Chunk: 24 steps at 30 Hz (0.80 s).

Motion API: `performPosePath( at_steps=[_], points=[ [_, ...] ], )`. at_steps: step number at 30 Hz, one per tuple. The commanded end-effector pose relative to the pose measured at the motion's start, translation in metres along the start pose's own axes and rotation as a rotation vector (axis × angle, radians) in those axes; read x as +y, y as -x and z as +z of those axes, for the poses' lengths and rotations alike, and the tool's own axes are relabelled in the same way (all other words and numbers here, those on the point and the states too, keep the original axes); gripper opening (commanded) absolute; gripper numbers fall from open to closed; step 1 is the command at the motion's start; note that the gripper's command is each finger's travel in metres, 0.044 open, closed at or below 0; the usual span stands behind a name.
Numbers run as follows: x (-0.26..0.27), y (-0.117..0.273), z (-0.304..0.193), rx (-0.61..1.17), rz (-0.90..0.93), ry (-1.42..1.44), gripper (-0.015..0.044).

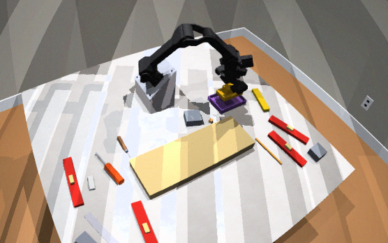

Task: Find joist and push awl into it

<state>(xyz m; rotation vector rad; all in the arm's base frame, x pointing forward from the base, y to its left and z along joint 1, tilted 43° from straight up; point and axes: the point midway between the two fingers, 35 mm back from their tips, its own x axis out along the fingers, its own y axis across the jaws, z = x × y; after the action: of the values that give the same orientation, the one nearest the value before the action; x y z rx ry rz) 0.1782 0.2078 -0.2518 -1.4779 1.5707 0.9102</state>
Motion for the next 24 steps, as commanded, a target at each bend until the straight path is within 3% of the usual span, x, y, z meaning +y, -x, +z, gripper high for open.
performPosePath(
  at_steps=[1,24],
  points=[
    [0.000,-0.010,-0.003,-0.001,-0.003,0.003,0.0000],
    [0.001,-0.047,-0.016,0.001,-0.004,0.003,0.0000]
  ],
)
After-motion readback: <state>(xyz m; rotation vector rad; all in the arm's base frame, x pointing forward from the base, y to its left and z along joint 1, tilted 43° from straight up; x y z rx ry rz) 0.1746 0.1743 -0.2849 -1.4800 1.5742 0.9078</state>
